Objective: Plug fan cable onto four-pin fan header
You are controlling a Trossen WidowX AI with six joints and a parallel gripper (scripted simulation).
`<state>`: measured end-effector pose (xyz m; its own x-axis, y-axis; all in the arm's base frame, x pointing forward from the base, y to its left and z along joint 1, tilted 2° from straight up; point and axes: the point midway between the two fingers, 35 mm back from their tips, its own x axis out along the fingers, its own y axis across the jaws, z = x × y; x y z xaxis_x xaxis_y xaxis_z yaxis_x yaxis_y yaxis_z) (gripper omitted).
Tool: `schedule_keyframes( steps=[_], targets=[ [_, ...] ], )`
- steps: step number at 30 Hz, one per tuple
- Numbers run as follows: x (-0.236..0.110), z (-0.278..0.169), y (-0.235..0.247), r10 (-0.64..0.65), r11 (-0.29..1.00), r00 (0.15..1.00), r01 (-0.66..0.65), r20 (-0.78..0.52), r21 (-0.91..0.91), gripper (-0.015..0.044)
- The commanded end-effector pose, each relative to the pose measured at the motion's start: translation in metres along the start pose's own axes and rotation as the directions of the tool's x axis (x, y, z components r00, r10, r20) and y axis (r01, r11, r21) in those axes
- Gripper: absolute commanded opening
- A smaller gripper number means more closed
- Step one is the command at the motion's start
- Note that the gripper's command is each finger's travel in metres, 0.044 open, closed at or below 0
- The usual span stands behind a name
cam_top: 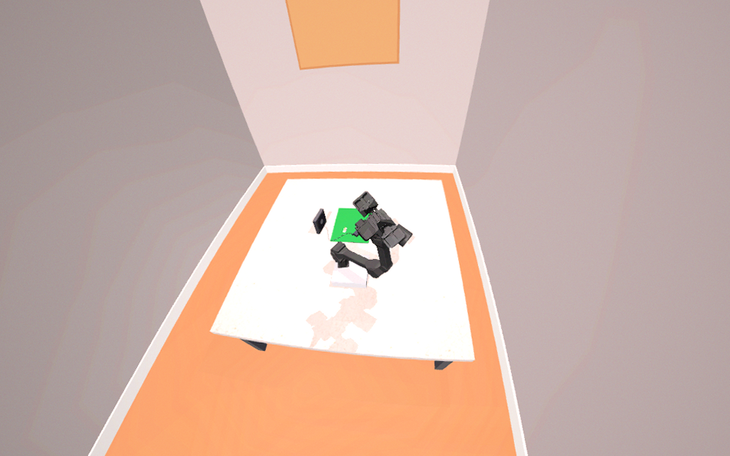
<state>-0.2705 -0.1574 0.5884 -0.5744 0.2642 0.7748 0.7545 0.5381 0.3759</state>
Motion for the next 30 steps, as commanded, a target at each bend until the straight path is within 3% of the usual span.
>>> schedule_keyframes(
  steps=[1, 7, 14, 22, 30],
  targets=[
    [0.009, 0.020, 0.073, 0.183, 0.983, 0.983, -0.183, 0.014, 0.014, 0.0210],
    [0.002, 0.047, 0.173, 0.441, 0.898, 0.897, -0.441, 0.034, -0.001, 0.0210],
    [-0.040, 0.073, 0.283, 0.711, 0.703, 0.701, -0.710, 0.046, -0.041, 0.0210],
    [-0.128, 0.094, 0.387, 0.931, 0.366, 0.364, -0.925, 0.043, -0.102, 0.0210],
    [-0.251, 0.104, 0.451, 0.998, -0.050, -0.055, -0.986, 0.025, -0.160, 0.0210]
  ],
)
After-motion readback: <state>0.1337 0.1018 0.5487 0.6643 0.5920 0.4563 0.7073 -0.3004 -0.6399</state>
